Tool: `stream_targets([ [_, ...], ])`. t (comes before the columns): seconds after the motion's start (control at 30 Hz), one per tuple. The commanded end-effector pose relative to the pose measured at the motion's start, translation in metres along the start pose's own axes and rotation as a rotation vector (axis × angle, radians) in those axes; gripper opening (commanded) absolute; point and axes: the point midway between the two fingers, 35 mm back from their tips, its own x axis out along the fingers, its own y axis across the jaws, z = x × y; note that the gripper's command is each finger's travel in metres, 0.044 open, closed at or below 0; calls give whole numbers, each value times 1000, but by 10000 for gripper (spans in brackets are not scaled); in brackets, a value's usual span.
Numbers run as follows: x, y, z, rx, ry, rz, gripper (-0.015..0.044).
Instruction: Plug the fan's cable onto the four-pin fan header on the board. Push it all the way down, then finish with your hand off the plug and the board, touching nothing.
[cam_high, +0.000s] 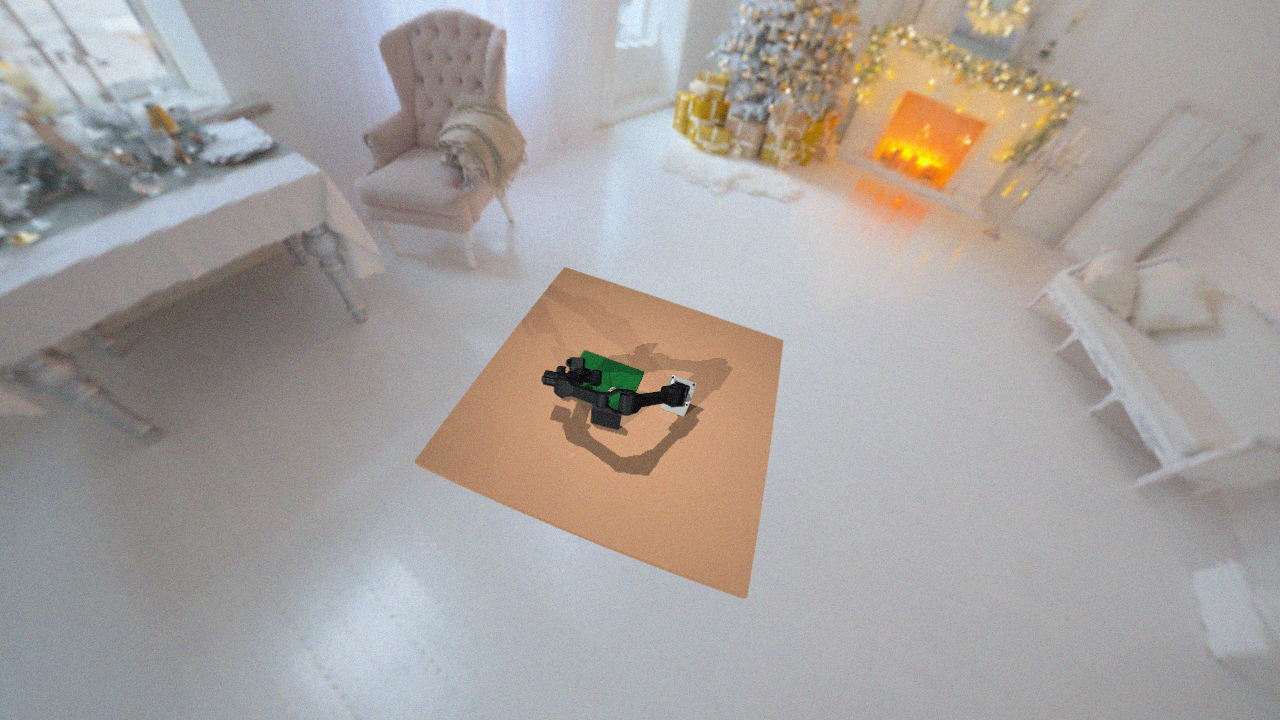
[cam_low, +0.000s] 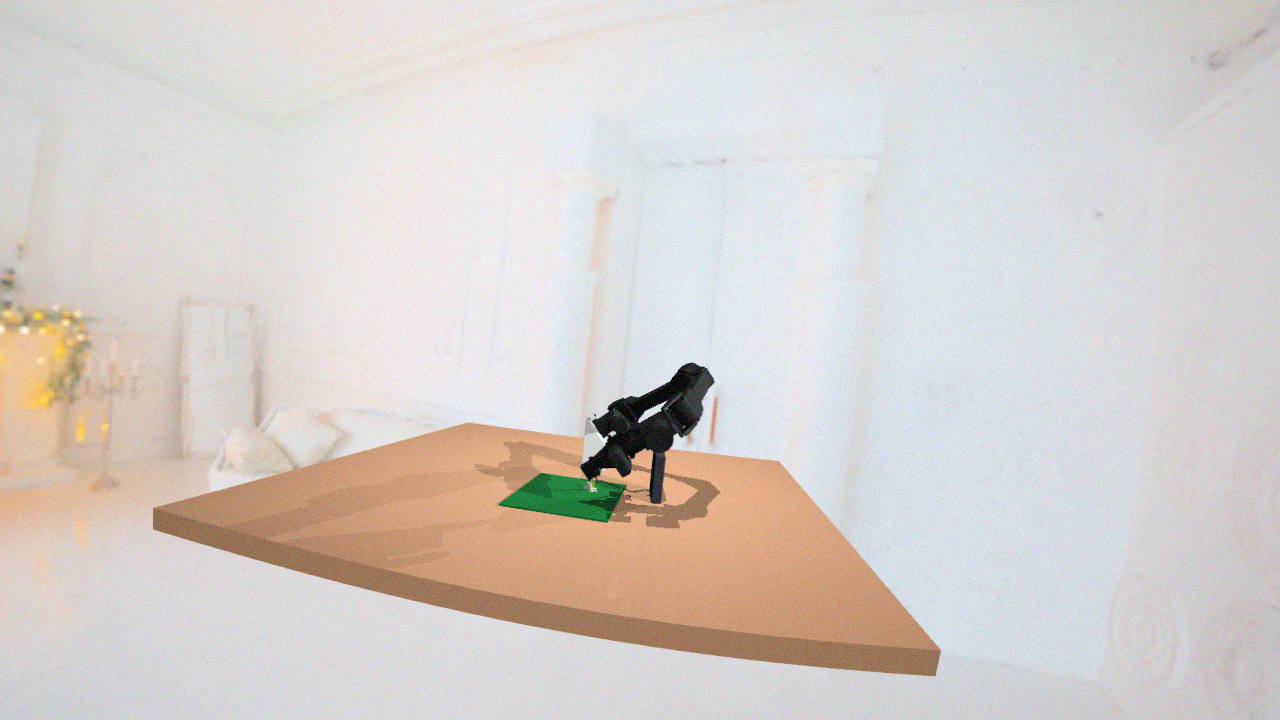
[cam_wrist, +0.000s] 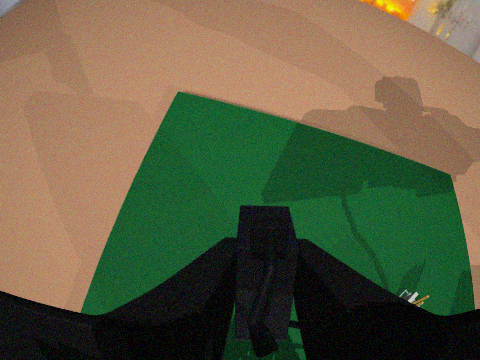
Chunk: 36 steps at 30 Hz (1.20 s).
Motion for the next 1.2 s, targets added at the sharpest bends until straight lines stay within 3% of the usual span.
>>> stream_targets([
  [0.0,-3,1,-1,14,-70,16,0],
  [1.17,-38,11,-10,125,-477,213,0],
])
